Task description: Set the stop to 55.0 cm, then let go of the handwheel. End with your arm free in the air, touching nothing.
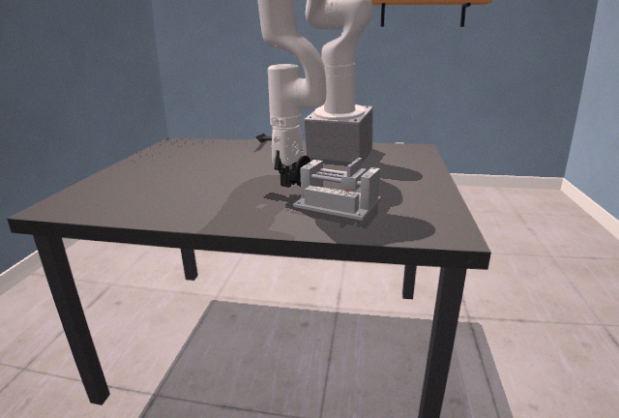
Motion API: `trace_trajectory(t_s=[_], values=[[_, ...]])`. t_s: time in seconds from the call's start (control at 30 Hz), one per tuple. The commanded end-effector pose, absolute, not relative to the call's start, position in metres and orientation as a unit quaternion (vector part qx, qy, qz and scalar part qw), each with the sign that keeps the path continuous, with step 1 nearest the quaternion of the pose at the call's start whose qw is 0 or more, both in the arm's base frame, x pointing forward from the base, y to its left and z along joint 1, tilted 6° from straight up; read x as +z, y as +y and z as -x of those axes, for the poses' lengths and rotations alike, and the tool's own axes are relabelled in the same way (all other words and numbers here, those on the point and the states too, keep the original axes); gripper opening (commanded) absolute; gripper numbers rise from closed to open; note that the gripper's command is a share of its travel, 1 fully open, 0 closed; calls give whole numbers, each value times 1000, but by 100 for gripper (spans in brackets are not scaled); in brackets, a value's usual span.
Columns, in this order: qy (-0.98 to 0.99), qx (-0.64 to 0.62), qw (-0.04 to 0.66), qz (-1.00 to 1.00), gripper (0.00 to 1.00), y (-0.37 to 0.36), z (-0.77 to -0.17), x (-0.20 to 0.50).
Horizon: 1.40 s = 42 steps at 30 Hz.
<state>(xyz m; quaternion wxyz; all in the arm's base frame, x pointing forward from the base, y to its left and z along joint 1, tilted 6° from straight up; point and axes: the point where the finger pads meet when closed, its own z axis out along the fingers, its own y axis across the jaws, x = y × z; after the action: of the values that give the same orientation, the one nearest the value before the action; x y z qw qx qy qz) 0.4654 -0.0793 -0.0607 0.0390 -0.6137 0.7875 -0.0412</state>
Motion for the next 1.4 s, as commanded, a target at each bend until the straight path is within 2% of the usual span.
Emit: trace_trajectory(t_s=[0.0, 0.77, 1.37], values=[[787, -40, 38, 614, 6, -81, -473, -49], [787, -40, 38, 614, 6, -77, -454, -9], [787, -40, 38, 614, 6, -69, -421, -18]])
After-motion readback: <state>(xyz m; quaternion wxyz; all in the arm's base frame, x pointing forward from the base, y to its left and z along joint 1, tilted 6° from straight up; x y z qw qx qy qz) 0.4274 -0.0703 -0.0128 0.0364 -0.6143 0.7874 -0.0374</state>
